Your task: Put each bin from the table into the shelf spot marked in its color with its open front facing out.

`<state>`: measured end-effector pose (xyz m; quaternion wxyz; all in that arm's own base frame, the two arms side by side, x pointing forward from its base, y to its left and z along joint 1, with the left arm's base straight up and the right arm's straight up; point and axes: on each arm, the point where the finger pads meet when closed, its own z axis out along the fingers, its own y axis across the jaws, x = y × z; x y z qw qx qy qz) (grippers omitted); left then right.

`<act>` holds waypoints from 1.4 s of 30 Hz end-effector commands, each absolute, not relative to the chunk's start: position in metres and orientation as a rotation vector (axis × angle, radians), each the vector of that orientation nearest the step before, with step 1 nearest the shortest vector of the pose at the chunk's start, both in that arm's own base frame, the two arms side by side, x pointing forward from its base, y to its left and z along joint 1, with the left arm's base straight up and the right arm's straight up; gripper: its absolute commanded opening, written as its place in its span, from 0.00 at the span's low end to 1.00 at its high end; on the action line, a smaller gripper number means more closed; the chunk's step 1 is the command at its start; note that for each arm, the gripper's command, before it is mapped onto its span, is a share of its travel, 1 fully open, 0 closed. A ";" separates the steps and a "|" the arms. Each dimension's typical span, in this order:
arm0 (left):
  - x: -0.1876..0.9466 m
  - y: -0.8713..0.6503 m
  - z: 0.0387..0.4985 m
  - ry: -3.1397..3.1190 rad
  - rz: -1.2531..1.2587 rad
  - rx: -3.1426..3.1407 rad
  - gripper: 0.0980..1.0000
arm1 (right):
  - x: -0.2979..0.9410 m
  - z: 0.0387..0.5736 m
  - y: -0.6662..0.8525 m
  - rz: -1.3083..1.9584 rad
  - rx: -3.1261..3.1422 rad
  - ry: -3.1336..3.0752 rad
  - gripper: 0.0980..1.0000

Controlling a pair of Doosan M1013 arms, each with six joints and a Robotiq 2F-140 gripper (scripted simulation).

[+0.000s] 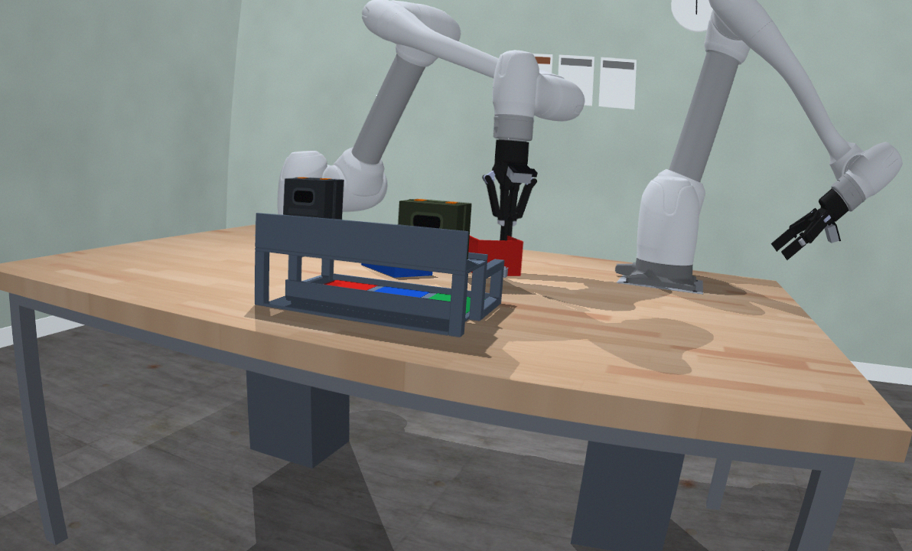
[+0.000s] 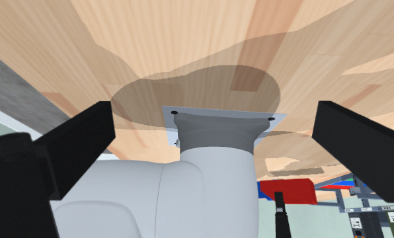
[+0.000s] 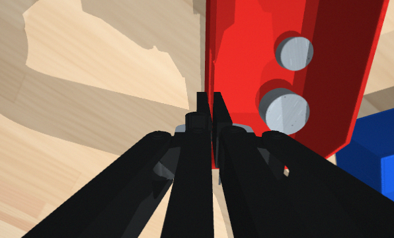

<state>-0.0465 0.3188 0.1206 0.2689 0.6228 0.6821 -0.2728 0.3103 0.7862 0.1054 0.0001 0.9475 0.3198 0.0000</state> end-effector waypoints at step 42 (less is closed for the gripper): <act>-0.047 0.319 0.121 1.840 -0.735 1.680 1.00 | 0.316 0.107 0.789 0.001 2.993 0.958 0.00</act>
